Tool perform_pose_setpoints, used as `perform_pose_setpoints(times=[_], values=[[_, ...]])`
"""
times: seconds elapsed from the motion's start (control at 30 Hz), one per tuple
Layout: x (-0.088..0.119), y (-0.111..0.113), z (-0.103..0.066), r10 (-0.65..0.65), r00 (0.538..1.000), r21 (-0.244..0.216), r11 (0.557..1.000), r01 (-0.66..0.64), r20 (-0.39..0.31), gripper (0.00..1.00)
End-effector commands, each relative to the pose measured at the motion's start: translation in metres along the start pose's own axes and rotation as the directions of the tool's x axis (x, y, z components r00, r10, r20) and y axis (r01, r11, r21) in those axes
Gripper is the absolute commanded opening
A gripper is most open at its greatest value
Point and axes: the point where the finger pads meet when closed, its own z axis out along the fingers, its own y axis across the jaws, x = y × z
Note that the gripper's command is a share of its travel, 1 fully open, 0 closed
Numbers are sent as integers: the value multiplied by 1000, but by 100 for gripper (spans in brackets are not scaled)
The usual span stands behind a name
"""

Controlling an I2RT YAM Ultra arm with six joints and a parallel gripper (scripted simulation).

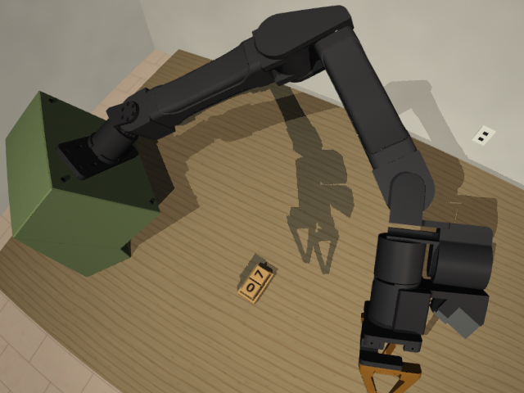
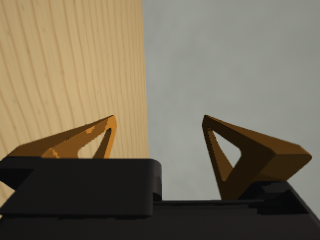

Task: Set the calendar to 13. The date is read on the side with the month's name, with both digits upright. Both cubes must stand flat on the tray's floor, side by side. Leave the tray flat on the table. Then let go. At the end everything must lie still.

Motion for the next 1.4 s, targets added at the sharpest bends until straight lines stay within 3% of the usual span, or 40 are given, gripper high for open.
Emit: perform_pose_setpoints(times=[0.0, 0.03, 0.17, 0.27, 0.3, 0.33, 0.57, 0.63, 0.77, 0.93, 1.37], values=[[41, 5, -4, -38, 994, -142, 990, 23, -103, 100], [47, 7, -4, -42, 992, -159, 987, 23, -116, 100], [102, 25, -10, -68, 972, -324, 946, -8, -224, 100], [104, 26, -11, -69, 971, -331, 943, -11, -228, 100], [129, 36, -18, -74, 960, -410, 911, -44, -269, 100], [145, 44, -24, -75, 953, -461, 884, -72, -293, 100], [194, 73, -56, -44, 931, -630, 747, -210, -362, 100], [207, 83, -70, -16, 924, -680, 682, -269, -381, 100], [219, 94, -87, 25, 917, -724, 606, -331, -398, 100], [221, 97, -91, 37, 915, -733, 586, -346, -402, 100], [221, 97, -91, 38, 915, -733, 586, -346, -402, 100]])
